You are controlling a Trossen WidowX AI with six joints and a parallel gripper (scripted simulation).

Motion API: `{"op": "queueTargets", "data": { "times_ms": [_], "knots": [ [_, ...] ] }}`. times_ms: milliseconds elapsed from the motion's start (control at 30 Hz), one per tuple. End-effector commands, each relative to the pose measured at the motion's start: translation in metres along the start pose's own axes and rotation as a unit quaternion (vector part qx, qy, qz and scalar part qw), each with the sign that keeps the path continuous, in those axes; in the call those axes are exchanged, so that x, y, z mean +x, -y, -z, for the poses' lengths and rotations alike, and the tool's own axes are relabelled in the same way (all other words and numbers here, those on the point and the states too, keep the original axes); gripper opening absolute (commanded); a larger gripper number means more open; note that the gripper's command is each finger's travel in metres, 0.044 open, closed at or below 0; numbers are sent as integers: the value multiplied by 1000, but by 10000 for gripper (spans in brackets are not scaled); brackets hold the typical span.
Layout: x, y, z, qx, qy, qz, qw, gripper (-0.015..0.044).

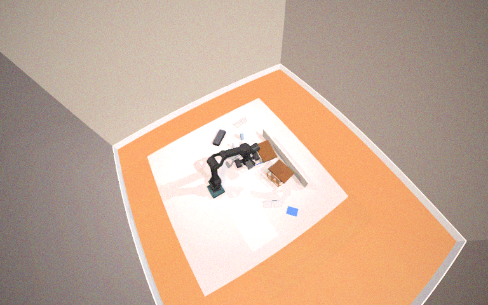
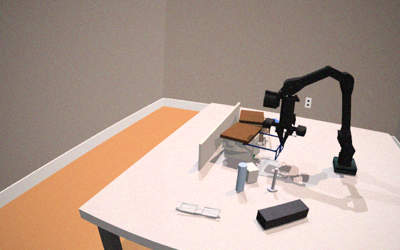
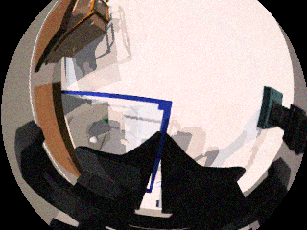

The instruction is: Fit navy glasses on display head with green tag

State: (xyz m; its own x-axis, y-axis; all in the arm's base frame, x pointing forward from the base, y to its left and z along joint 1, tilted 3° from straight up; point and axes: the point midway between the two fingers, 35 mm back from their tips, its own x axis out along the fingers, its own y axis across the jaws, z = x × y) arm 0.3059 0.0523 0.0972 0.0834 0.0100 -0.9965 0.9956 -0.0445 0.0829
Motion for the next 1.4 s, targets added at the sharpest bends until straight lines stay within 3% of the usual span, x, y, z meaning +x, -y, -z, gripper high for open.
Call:
{"op": "queueTargets", "data": {
  "times_ms": [0,1367],
  "knots": [
    [0,-6,1,-2,-3,1,1000,0],
    [-1,-70,1,-2,-3,-1,1000,0]
  ]
}}
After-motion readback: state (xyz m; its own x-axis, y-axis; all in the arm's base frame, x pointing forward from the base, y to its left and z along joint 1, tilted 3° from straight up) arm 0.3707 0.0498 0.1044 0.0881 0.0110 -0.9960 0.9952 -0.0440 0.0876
